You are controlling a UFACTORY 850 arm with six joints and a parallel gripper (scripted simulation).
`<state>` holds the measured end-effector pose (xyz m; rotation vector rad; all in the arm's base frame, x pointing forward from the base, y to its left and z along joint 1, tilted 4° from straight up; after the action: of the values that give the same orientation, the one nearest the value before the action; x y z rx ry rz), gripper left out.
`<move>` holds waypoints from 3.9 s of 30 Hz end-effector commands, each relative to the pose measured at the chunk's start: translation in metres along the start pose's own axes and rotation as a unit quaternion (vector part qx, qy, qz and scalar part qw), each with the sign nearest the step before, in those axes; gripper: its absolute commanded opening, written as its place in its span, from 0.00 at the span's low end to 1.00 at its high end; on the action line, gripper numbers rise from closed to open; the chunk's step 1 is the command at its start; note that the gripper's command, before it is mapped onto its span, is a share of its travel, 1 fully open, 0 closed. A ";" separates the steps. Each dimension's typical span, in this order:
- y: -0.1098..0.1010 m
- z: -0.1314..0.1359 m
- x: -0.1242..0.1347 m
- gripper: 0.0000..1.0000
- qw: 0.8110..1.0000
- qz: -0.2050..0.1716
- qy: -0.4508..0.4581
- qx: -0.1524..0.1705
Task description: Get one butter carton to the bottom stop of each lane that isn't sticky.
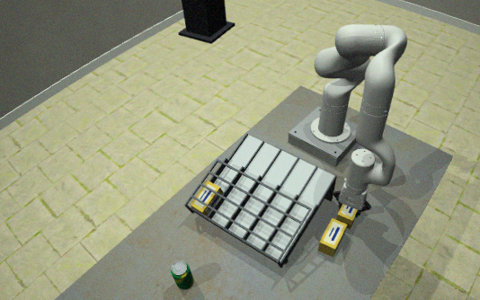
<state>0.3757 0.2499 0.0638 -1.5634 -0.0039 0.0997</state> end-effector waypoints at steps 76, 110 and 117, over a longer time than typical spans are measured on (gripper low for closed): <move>-0.260 -0.403 0.016 0.00 0.998 -0.003 0.059 -0.008; -0.213 -0.402 0.016 0.00 0.998 -0.003 0.058 -0.008; -0.213 -0.402 0.016 0.00 0.998 -0.003 0.058 -0.008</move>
<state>0.4310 -0.1512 0.2714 -1.5834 0.0842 0.0050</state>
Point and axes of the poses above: the point where the finger pads meet when closed, its own y axis out along the fingers, its own z axis across the jaws, x = y × z, the point moved 10 cm from there along -y, back along the fingers, and after that the axes turned 2 degrees about -y, right-handed, at the moved point
